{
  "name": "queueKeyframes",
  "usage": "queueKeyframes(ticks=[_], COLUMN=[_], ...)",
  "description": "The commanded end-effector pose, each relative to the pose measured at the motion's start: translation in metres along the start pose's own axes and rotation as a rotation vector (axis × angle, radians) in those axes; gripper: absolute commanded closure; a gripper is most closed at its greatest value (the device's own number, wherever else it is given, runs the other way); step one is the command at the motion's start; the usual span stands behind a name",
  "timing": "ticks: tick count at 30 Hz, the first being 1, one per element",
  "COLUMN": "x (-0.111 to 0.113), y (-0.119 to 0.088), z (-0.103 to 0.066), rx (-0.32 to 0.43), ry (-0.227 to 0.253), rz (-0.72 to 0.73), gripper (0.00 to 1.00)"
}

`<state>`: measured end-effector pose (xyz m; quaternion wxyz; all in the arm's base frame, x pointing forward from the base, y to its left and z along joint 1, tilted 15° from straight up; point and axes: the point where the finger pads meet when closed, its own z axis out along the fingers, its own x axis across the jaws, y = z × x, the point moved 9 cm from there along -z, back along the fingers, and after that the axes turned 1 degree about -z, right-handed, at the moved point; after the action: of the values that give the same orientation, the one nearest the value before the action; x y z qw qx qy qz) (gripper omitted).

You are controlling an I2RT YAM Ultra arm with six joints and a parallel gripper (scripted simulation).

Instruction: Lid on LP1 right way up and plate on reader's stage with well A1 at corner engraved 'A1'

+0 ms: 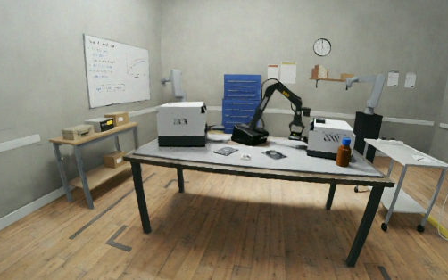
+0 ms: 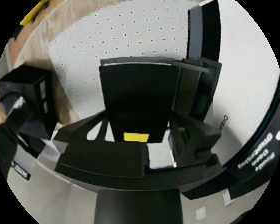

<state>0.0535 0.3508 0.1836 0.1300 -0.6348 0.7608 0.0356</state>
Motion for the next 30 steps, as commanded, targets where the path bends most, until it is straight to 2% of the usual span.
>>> queueKeyframes(ticks=[1, 8, 12, 17, 30], x=[-0.003, 0.000, -0.001, -0.003, -0.004], y=[-0.006, -0.004, -0.001, 0.001, 0.001], z=[-0.019, -0.018, -0.017, -0.024, -0.028], rx=[-0.002, 0.001, 0.001, -0.001, -0.003], ry=[-0.037, -0.030, -0.052, -0.050, -0.039], rz=[0.021, 0.012, 0.009, 0.002, 0.002], gripper=[0.15, 0.15, 0.15, 0.15, 0.15])
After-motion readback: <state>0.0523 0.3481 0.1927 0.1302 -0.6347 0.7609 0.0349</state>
